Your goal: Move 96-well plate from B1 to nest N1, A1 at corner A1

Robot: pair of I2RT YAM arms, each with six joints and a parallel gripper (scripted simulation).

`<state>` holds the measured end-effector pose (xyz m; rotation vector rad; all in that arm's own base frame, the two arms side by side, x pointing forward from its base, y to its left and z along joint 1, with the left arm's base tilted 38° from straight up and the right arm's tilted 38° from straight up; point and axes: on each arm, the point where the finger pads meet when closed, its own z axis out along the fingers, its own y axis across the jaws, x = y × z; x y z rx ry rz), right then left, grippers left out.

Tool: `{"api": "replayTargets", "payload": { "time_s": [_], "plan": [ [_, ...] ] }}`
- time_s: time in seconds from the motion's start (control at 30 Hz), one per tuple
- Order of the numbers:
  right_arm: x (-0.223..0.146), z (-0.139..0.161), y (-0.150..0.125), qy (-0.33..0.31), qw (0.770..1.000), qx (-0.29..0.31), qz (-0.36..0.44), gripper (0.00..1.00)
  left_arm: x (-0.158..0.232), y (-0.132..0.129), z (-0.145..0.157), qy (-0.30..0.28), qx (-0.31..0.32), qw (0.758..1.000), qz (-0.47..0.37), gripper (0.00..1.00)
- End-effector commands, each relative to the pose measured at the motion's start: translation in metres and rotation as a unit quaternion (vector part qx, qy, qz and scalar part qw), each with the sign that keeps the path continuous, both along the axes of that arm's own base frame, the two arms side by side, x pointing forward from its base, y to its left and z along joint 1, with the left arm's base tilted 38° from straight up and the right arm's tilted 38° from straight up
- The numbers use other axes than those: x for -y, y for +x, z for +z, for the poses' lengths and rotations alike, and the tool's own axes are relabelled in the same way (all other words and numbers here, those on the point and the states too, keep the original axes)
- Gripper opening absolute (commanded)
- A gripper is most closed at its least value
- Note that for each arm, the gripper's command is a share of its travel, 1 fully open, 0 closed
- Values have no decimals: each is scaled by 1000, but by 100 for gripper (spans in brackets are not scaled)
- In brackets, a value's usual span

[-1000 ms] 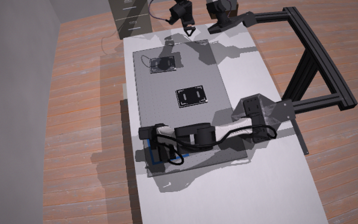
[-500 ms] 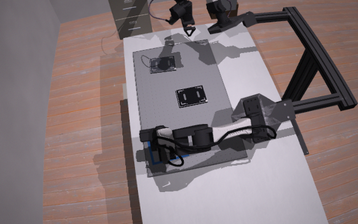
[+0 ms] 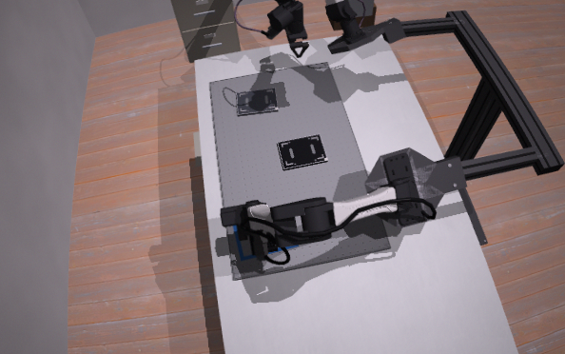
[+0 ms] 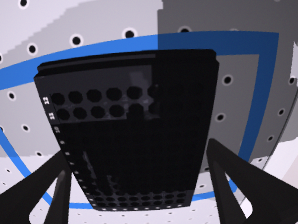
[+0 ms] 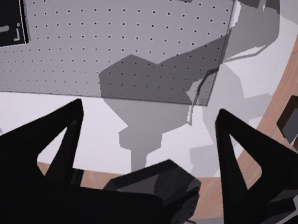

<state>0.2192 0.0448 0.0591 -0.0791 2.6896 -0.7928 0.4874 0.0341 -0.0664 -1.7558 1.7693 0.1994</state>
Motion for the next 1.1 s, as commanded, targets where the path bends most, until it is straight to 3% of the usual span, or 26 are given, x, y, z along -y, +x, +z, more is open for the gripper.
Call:
{"api": "replayTargets", "payload": {
  "time_s": [0.0, 1.07],
  "plan": [
    [-1, 1, 0, 2, 1000, 2, -3, 100, -2, 9, 7, -1, 16, 1000, -1, 100],
    [-1, 1, 0, 2, 1000, 2, -3, 100, 1, 0, 3, -1, 6, 1000, -3, 100]
  ]
}}
